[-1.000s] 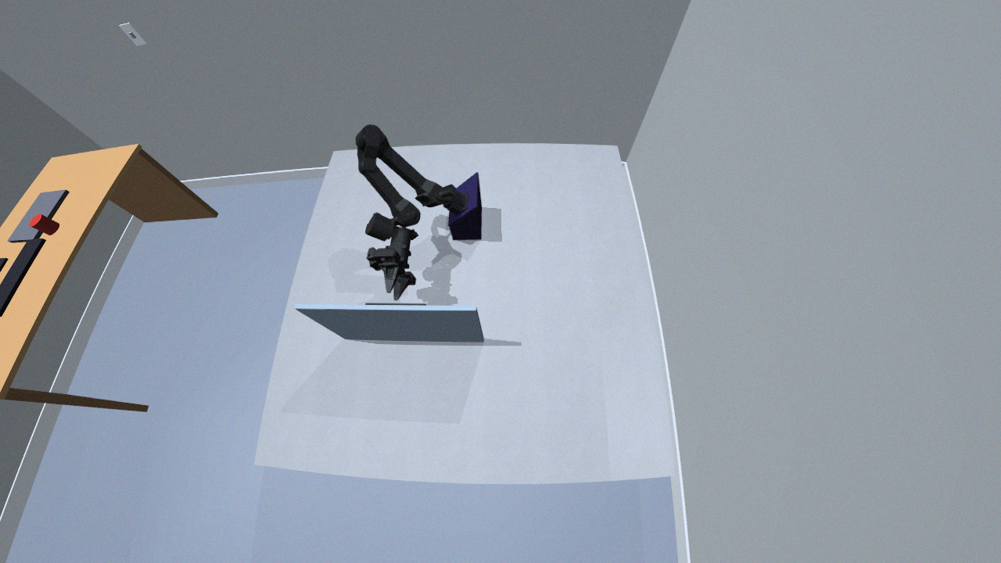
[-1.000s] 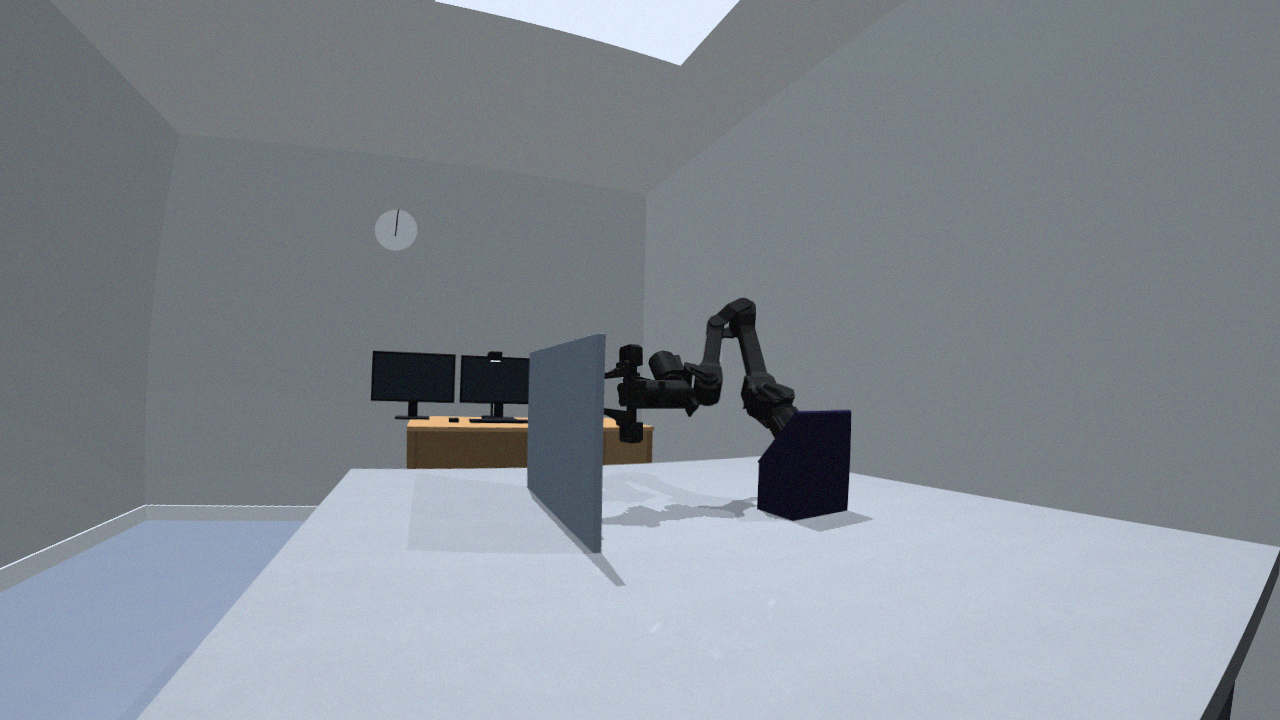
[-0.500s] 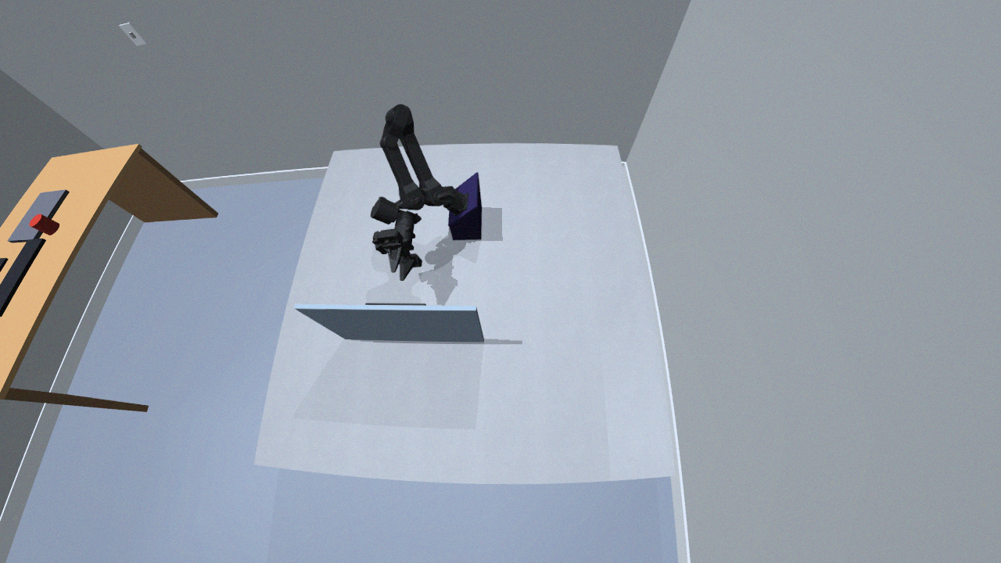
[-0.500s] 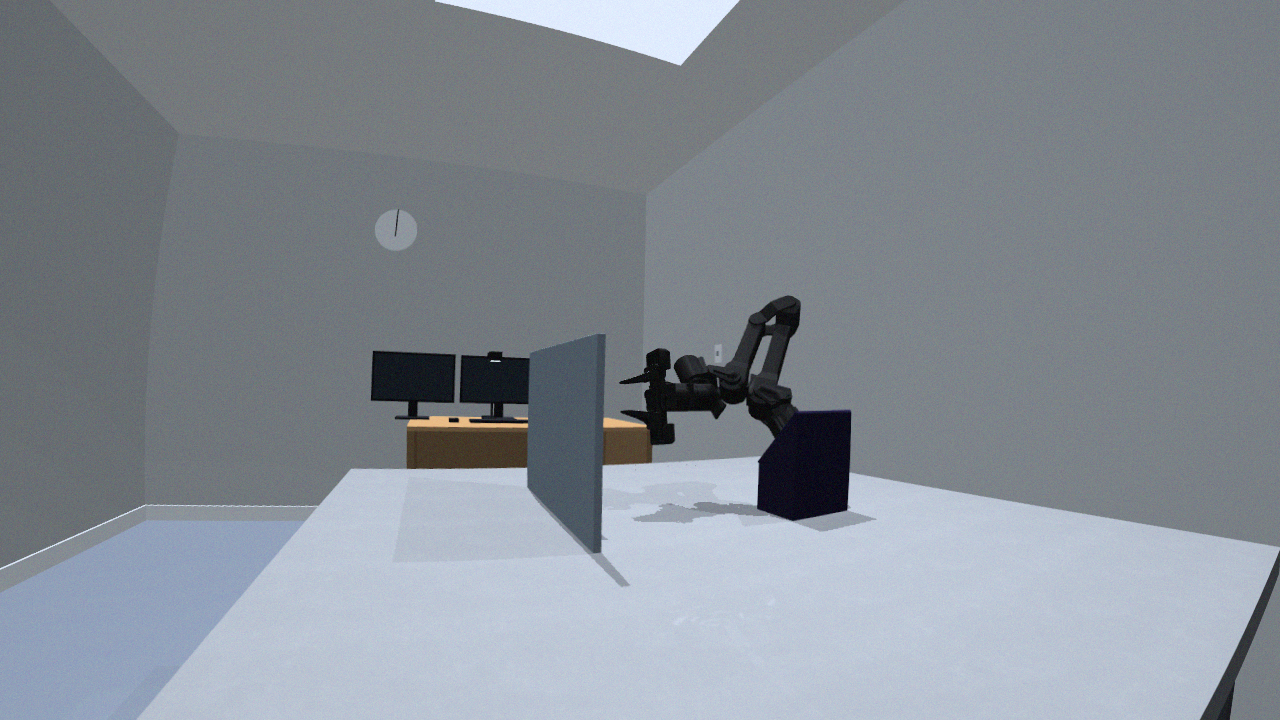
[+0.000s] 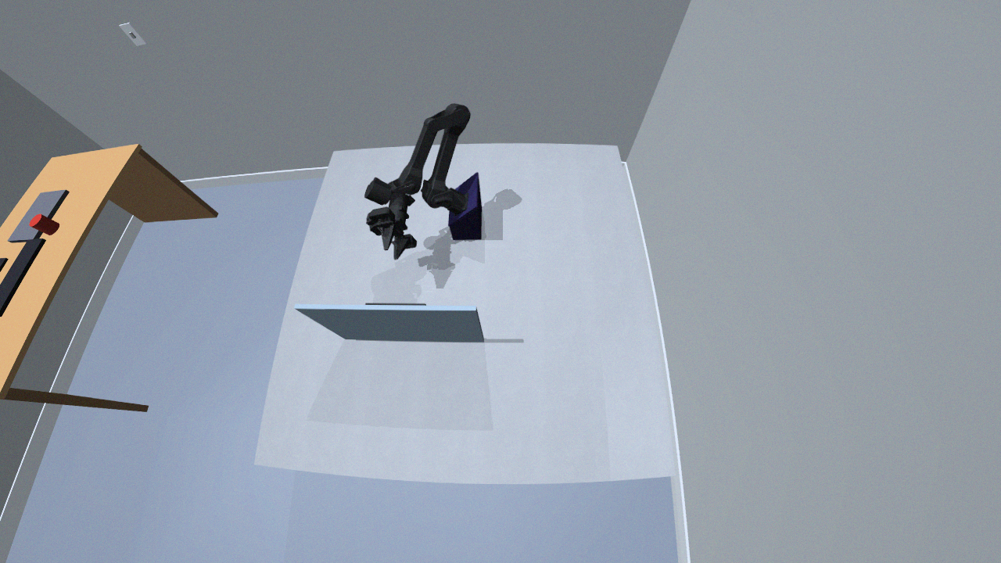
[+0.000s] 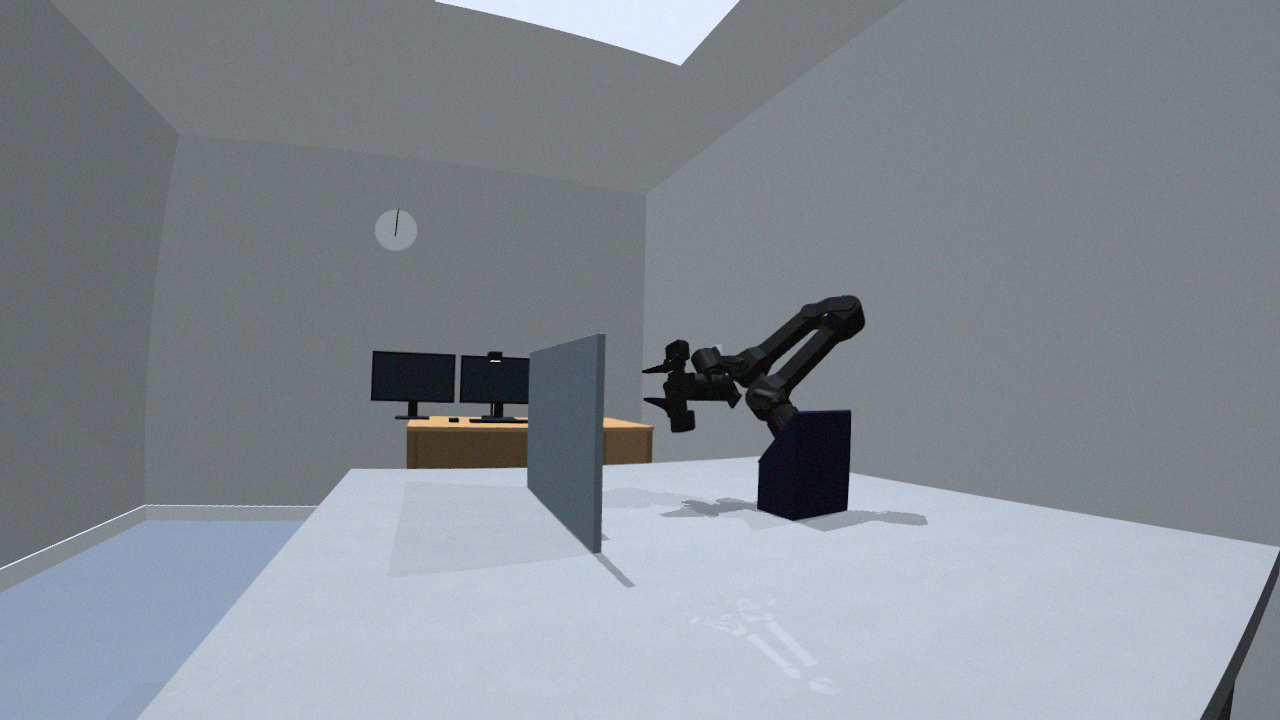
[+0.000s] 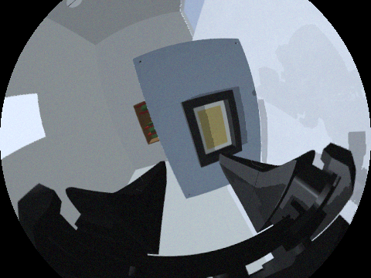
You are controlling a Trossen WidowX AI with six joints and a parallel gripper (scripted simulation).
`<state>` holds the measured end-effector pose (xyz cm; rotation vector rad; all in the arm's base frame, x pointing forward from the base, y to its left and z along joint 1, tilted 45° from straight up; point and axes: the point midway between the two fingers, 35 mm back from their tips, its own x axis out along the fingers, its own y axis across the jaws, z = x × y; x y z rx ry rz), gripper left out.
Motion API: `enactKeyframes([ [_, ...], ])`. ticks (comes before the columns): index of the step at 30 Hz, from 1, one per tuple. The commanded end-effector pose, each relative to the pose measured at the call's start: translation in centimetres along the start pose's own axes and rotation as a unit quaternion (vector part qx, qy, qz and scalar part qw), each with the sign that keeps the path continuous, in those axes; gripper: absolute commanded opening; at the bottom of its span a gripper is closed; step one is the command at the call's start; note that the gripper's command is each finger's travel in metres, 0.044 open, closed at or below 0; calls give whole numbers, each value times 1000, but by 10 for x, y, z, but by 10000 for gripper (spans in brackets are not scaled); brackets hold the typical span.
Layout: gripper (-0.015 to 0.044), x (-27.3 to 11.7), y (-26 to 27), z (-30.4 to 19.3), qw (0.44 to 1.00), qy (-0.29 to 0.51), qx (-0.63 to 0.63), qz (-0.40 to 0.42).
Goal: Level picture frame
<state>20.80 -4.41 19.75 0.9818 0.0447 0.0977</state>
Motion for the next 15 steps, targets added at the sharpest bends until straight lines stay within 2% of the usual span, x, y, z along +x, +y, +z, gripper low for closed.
enactKeyframes([
  [1, 260, -23, 13, -12, 1000, 6, 13, 2],
  [7, 260, -19, 11, -9, 1000, 3, 13, 0],
  [10, 260, -23, 14, -12, 997, 1, 72, -21],
  [15, 260, -24, 15, -13, 997, 0, 77, -23],
])
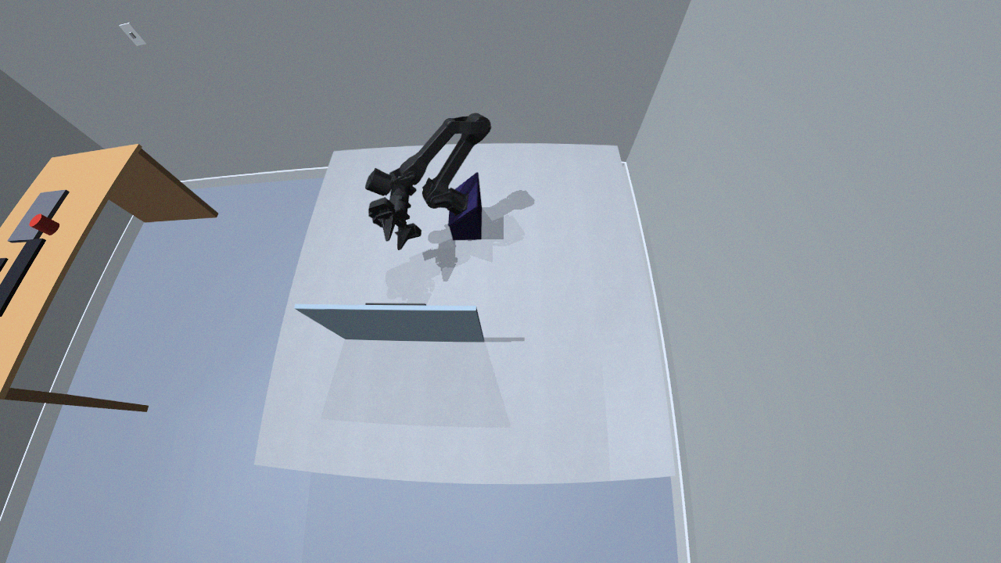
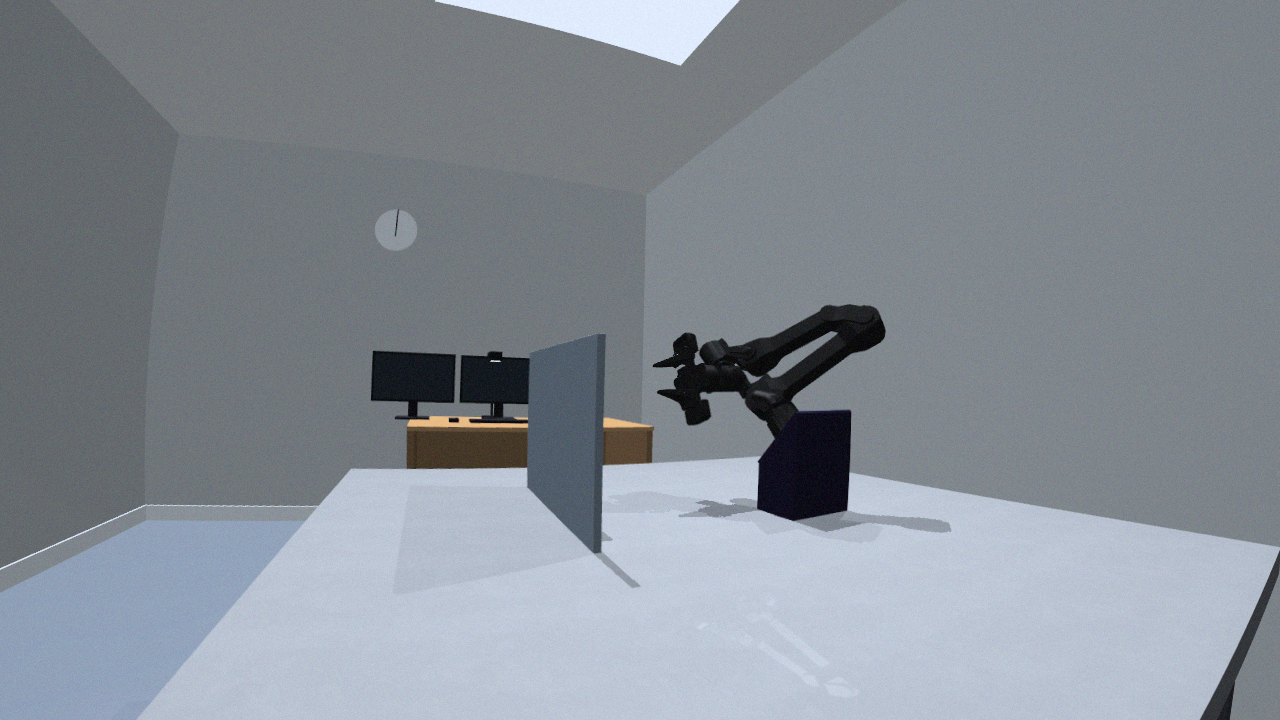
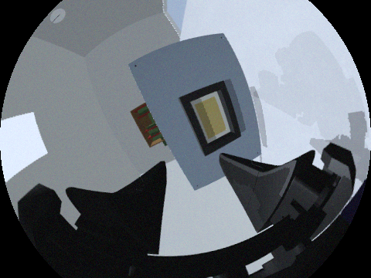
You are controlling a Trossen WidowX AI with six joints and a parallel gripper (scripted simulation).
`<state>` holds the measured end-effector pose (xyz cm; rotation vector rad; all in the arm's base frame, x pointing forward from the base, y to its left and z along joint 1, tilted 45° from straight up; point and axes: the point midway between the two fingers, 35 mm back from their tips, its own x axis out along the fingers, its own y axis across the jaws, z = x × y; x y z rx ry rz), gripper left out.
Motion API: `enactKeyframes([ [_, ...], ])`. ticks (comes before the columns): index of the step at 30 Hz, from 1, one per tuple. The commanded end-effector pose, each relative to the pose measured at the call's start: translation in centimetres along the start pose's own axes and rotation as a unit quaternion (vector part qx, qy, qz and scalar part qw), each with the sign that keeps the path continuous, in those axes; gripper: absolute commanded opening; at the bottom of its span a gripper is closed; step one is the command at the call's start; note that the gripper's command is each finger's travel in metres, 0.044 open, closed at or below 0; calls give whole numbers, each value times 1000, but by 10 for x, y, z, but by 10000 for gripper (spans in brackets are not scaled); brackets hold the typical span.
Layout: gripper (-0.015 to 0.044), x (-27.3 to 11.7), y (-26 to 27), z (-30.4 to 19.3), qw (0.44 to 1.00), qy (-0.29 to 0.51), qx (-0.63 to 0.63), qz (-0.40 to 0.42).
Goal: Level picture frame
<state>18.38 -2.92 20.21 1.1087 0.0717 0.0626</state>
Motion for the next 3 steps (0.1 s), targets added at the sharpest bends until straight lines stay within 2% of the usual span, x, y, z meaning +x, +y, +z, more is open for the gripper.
enactKeyframes([
  [1, 260, -1, 1, -1, 1000, -1, 13, -5],
  [3, 260, -1, 1, -1, 1000, -1, 13, -5],
])
